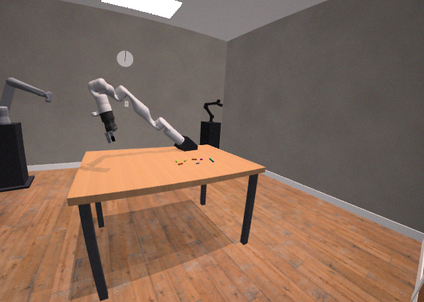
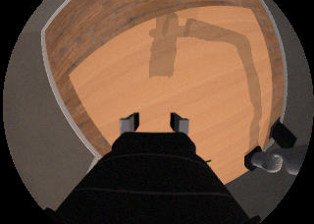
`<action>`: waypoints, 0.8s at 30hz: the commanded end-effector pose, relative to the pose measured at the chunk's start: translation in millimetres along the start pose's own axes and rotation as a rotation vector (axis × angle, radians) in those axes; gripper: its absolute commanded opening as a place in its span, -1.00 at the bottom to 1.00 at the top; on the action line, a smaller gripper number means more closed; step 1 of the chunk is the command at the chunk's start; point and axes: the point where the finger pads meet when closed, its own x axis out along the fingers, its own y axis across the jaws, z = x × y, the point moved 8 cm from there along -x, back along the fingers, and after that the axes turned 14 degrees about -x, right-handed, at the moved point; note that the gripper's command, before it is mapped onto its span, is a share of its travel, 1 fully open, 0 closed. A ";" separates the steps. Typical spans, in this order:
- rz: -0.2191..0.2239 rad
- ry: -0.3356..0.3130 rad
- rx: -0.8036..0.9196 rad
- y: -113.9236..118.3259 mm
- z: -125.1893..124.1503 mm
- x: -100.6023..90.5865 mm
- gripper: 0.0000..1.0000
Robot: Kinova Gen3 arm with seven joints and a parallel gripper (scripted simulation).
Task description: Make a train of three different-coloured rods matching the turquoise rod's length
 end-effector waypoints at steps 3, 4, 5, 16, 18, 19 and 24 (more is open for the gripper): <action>-0.002 0.000 0.000 -0.1 0.2 -1.1 1.00; -0.002 0.000 0.000 -0.1 0.2 -1.1 1.00; -0.002 0.000 0.000 -0.1 0.2 -1.1 1.00; -0.002 0.000 0.000 -0.1 0.2 -1.1 1.00; -0.002 0.000 0.000 -0.1 0.2 -1.0 1.00; -0.002 0.000 -0.001 -0.2 0.4 -0.9 1.00; 0.011 -0.005 -0.018 -2.9 7.7 6.3 1.00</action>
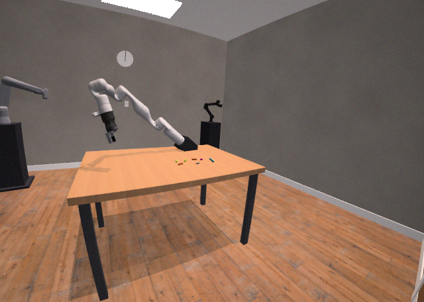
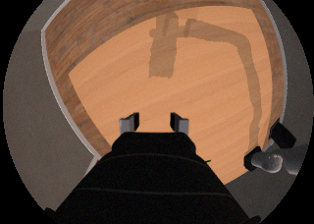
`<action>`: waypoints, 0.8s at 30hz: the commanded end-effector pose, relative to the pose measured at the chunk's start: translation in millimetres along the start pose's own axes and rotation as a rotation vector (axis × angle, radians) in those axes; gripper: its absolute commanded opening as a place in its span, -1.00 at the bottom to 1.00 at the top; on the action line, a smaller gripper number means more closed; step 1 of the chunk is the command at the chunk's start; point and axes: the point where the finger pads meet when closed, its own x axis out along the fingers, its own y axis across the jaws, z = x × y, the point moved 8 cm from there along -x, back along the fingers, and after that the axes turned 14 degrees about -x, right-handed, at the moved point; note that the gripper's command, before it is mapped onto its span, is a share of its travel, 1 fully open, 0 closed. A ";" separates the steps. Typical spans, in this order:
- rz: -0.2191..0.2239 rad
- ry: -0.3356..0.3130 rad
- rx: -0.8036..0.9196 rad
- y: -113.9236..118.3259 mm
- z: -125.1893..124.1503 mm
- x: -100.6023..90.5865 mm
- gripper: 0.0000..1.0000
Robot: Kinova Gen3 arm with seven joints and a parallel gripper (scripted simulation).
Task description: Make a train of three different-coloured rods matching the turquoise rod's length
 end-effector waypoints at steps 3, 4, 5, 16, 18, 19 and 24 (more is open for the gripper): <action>0.027 -0.014 -0.043 -6.6 17.8 15.9 1.00; 0.037 -0.018 -0.057 -8.5 23.9 21.5 1.00; 0.048 -0.022 -0.074 -10.6 31.1 27.8 1.00; 0.170 -0.058 -0.286 -22.9 118.7 94.3 1.00; 0.193 -0.062 -0.333 -22.7 137.3 106.3 1.00; 0.204 -0.063 -0.357 -22.2 146.7 112.1 1.00; 0.257 -0.068 -0.482 -16.4 194.3 139.5 1.00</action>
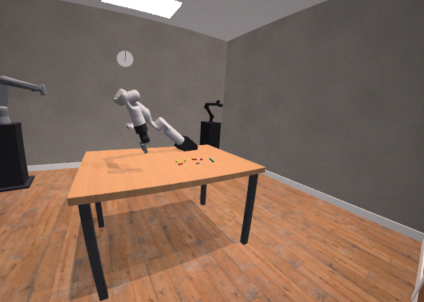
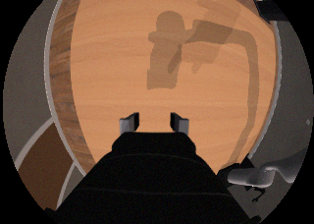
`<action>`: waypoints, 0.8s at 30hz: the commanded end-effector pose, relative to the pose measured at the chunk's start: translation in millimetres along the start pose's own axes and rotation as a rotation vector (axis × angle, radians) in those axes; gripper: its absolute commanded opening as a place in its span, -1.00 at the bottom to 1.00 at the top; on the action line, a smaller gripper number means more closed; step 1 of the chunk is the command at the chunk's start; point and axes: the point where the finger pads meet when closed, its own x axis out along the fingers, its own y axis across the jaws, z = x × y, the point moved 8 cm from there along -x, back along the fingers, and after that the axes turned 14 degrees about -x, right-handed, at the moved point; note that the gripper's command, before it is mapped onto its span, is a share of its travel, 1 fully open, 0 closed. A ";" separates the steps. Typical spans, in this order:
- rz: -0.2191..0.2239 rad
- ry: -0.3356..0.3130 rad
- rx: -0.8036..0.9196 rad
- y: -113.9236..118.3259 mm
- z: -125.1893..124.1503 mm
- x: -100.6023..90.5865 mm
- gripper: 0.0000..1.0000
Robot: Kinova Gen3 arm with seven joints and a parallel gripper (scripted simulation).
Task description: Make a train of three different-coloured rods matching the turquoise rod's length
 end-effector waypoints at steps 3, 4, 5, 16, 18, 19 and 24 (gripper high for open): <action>0.040 -0.012 -0.097 -15.6 33.5 20.5 1.00; 0.060 -0.009 -0.149 -21.2 51.4 31.1 1.00; 0.074 -0.007 -0.184 -24.5 63.6 38.0 1.00; 0.178 0.034 -0.516 -33.1 171.0 93.4 1.00; 0.194 0.046 -0.586 -30.7 191.4 103.2 1.00; 0.194 0.046 -0.586 -30.7 191.4 103.2 1.00; 0.232 0.084 -0.775 -18.6 241.9 127.1 1.00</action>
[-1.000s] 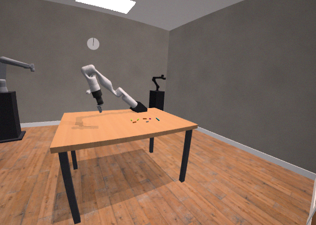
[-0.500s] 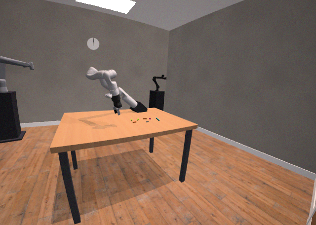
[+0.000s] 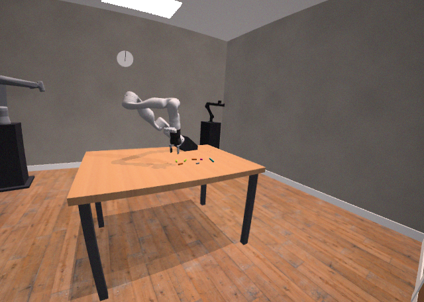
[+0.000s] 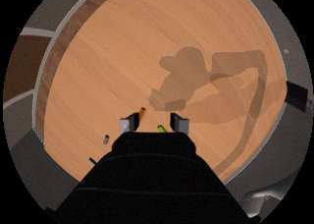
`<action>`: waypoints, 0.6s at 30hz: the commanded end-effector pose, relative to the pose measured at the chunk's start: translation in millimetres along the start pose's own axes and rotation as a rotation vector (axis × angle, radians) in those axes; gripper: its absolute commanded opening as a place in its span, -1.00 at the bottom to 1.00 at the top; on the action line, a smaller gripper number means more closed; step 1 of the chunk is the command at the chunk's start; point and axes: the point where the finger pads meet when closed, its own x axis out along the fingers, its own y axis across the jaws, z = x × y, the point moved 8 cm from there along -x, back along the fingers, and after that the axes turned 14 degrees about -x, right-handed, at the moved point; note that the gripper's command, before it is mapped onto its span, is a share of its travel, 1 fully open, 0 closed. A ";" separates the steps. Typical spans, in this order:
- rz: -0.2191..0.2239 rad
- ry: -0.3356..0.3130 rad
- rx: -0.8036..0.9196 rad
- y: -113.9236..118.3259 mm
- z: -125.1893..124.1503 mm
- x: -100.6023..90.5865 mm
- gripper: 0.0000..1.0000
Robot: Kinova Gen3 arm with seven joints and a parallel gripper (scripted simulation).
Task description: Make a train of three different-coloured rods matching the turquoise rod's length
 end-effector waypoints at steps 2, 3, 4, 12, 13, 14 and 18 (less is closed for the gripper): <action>0.042 0.031 -0.190 -25.0 47.5 16.7 1.00; 0.051 0.043 -0.232 -28.6 58.0 20.8 1.00; 0.059 0.056 -0.277 -31.9 68.6 24.9 1.00; 0.104 0.146 -0.572 -41.2 133.6 51.9 1.00; 0.104 0.146 -0.572 -41.2 133.6 51.9 1.00; 0.109 0.158 -0.611 -41.1 141.1 55.3 1.00; 0.122 0.198 -0.733 -38.9 163.4 66.0 1.00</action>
